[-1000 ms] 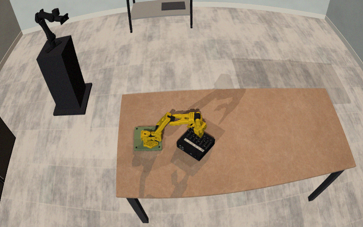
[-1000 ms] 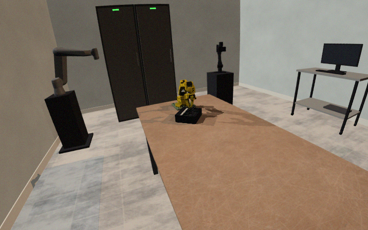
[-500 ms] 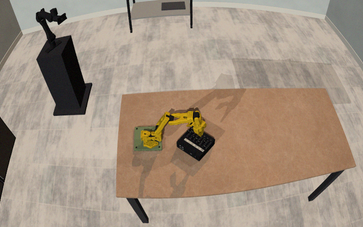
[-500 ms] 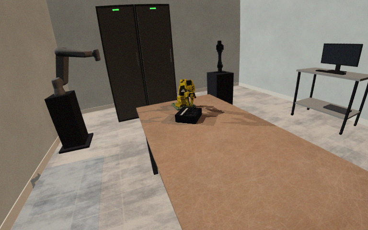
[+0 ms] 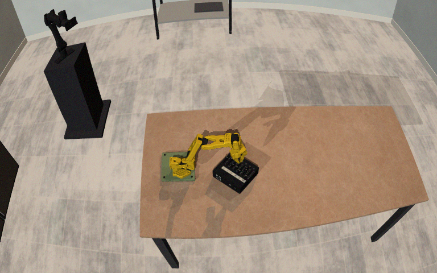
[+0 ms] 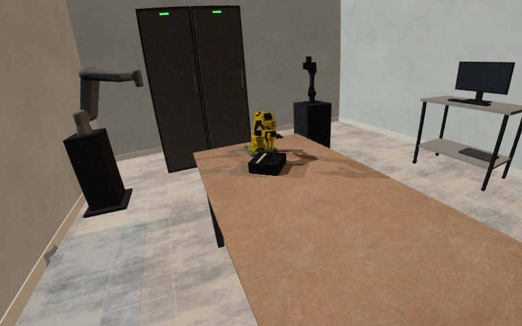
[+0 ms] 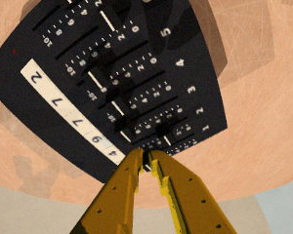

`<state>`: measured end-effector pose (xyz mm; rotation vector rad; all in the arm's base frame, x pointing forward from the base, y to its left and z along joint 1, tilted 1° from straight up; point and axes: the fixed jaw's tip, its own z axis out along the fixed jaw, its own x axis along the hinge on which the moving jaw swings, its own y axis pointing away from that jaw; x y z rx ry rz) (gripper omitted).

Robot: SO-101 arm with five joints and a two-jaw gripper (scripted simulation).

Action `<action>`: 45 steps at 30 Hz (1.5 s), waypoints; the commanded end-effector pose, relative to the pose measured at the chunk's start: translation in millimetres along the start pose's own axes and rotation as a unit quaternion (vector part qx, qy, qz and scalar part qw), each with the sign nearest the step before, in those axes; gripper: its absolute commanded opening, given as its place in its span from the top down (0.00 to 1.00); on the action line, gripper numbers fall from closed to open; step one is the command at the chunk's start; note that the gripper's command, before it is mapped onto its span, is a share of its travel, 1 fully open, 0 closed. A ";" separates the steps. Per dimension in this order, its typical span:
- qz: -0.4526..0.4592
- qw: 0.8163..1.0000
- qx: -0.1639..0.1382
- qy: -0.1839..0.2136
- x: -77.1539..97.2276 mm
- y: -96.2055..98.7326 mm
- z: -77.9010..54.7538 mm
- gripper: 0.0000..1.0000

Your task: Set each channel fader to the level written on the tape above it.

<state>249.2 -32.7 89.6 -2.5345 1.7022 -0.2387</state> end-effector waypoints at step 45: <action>0.971 0.234 -0.028 0.032 -18.6 32.5 -14.8 1.00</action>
